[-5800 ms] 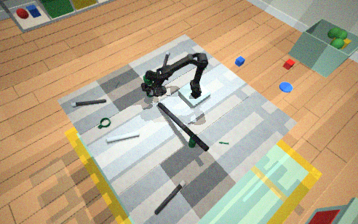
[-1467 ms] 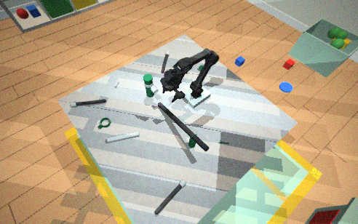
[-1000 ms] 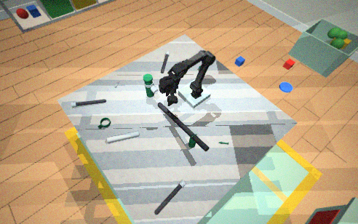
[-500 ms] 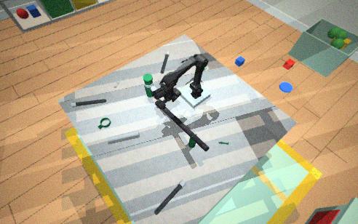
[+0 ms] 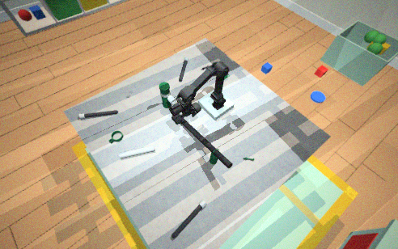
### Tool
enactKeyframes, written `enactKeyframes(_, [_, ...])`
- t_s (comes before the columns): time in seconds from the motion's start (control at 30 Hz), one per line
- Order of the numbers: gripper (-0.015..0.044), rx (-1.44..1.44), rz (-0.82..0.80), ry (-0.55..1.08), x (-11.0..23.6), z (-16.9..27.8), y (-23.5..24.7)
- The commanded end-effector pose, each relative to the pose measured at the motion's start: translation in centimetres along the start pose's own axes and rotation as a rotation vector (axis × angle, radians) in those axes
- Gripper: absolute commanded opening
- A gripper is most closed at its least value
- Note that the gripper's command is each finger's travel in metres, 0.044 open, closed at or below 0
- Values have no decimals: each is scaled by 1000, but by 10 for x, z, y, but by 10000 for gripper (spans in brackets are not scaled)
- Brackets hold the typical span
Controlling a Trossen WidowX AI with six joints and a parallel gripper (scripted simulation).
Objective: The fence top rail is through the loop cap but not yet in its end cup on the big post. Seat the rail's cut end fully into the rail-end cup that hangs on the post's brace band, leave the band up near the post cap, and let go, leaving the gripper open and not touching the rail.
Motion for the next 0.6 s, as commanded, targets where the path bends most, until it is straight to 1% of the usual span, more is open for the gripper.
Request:
enactKeyframes(0.0, [440,-5,2,-4,-9,-1,0])
enactKeyframes(0.13, [440,-5,2,-4,-21,-1,0])
enactKeyframes(0.57, [440,-5,2,-4,-36,0,1])
Point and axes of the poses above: the point midway between the two fingers, 35 mm back from their tips, its own x axis back along the fingers, its own y axis across the jaws, z = x × y, the point moved 2 cm from there along x, back along the fingers, and after that the axes turned 14 degrees about -x, right-handed, at the moved point
